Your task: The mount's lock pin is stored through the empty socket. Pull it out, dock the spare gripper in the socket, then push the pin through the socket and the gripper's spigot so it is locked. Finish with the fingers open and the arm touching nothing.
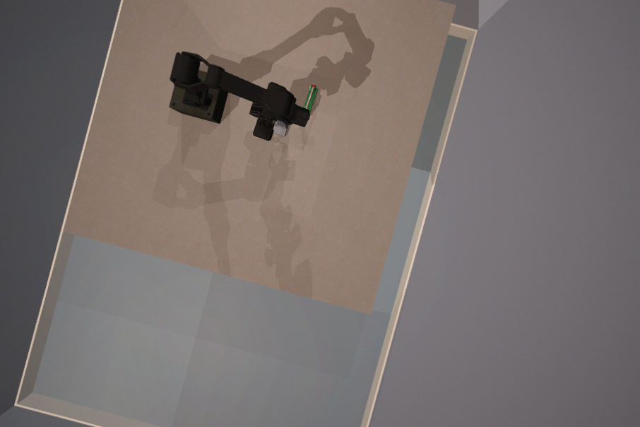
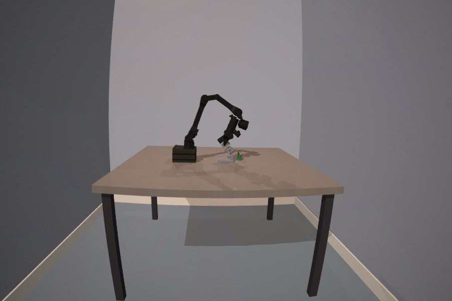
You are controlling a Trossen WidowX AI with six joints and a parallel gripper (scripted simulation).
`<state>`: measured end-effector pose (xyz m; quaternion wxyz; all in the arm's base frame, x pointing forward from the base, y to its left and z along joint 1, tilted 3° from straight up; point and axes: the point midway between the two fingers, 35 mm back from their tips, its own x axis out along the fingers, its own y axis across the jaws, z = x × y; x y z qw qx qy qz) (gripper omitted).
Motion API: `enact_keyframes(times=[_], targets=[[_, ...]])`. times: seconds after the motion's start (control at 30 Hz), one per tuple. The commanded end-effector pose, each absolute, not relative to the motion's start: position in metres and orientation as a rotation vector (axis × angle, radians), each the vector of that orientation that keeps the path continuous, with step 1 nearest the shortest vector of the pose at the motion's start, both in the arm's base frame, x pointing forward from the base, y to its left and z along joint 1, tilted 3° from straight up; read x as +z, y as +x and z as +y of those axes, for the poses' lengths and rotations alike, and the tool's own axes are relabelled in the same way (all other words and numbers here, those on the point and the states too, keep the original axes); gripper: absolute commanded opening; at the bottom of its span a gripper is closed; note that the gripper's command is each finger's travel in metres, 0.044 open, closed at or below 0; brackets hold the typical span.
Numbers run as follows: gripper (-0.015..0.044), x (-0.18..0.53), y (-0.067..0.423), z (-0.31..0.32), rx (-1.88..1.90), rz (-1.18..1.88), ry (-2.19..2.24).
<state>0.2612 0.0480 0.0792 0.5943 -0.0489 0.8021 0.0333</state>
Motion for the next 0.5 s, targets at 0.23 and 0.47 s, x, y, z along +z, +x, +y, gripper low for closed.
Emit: enact_keyframes(times=[0.23, 0.47], targets=[[0.0, 0.0699, 0.2711, 0.0487, 0.078, 1.862, -0.117], [0.0, 0.0695, 0.2695, 0.0489, 0.077, 1.868, -0.113]])
